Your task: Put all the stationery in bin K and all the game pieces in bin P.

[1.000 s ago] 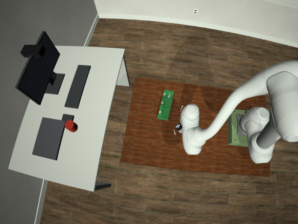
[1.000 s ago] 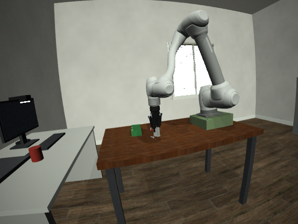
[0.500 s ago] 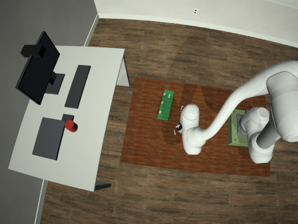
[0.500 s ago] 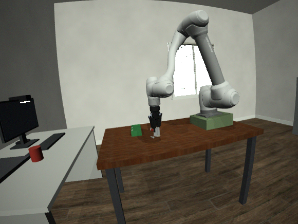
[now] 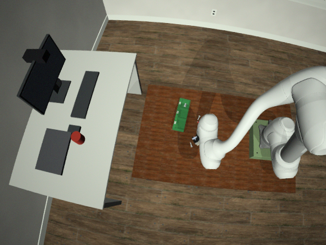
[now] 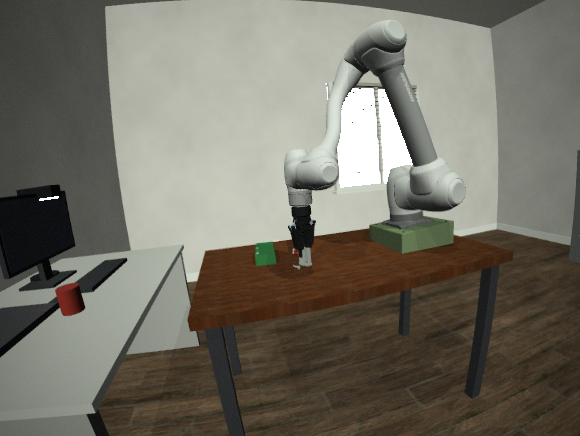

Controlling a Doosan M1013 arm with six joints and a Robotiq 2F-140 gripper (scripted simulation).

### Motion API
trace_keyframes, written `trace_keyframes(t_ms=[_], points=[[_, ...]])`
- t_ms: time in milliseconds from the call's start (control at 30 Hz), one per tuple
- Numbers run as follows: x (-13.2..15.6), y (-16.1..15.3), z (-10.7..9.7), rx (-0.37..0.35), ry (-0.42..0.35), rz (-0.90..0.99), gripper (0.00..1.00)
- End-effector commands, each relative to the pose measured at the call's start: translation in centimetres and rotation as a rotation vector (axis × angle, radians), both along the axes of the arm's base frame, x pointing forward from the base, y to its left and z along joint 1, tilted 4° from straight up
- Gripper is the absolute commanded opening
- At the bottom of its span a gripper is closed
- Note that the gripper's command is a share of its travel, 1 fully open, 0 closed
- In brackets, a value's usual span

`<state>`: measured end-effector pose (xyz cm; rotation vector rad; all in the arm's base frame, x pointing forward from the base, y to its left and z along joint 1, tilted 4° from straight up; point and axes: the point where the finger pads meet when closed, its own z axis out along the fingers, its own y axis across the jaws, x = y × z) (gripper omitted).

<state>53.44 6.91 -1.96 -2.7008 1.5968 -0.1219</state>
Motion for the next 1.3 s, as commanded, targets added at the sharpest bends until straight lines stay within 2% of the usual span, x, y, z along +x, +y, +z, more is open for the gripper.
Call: trace_keyframes(t_ms=[0, 600, 1033, 1167, 1267], points=[[0.0, 0.0, 0.7, 0.0, 0.0, 0.0, 0.13], [-0.4, 0.2, 6.0, 0.0, 0.0, 0.0, 0.13], [-0.4, 0.2, 6.0, 0.0, 0.0, 0.0, 0.13], [-0.5, 0.3, 6.6, 0.0, 0.0, 0.0, 0.13], [0.5, -1.2, 6.8, 0.0, 0.0, 0.0, 0.13]])
